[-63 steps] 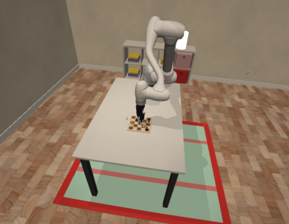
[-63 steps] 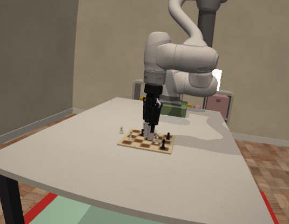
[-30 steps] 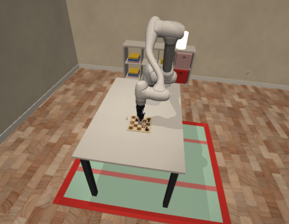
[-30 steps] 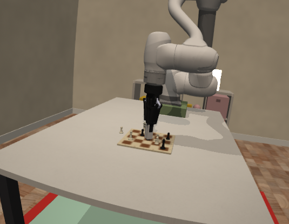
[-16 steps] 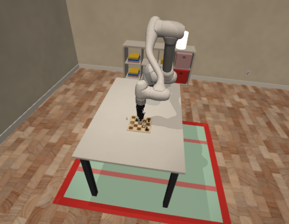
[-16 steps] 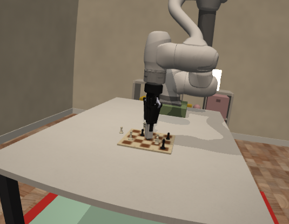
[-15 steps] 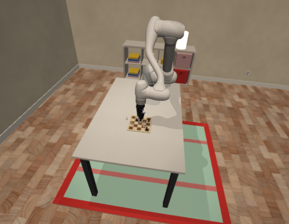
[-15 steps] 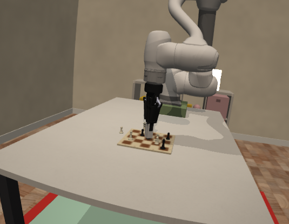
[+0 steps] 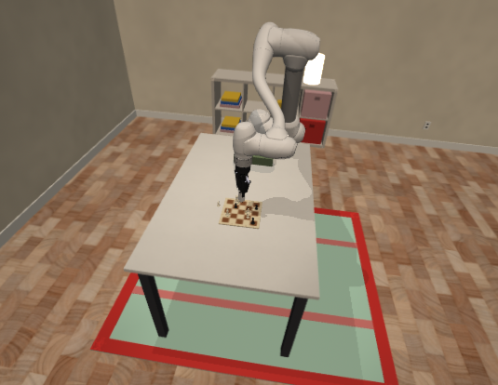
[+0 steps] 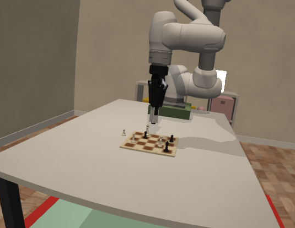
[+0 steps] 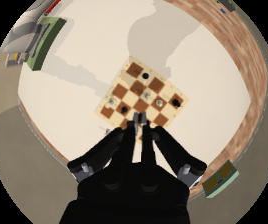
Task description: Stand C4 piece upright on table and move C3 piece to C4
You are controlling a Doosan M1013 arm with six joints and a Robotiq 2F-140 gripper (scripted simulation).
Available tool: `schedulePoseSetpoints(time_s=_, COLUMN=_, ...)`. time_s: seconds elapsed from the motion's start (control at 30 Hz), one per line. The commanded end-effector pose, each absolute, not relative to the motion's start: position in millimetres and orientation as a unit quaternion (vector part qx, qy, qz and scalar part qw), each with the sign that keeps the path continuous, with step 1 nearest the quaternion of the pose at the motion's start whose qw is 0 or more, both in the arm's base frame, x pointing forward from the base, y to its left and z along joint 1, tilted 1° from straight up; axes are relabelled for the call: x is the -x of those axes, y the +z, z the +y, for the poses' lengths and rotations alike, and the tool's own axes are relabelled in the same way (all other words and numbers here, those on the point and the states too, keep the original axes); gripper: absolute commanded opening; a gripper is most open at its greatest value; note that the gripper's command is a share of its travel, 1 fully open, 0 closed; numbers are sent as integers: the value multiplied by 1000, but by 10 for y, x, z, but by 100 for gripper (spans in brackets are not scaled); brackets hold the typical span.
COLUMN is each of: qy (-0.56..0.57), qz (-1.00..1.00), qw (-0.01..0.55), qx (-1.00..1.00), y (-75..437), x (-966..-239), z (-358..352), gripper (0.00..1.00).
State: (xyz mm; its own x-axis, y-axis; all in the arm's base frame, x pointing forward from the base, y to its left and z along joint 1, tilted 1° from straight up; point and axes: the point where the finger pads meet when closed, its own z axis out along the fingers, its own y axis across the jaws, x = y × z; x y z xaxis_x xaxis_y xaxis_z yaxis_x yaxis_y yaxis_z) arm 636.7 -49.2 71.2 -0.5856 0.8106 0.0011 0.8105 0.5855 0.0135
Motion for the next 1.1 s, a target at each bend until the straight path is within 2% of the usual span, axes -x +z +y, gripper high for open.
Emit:
schedulePoseSetpoints(time_s=0.0, qy=6, qz=890, qw=2, qx=-455, y=863, x=-6366, z=-493, gripper=0)
schedulePoseSetpoints(time_s=0.43, qy=6, qz=886, qw=2, qx=-464, y=881, x=-6376, z=-493, gripper=0)
schedulePoseSetpoints(time_s=0.83, qy=8, qz=697, qw=0, qx=-717, y=889, x=-6714, z=-491, gripper=0)
schedulePoseSetpoints(time_s=1.07, qy=7, qz=689, qw=0, qx=-725, y=889, x=-6714, z=-491, gripper=0)
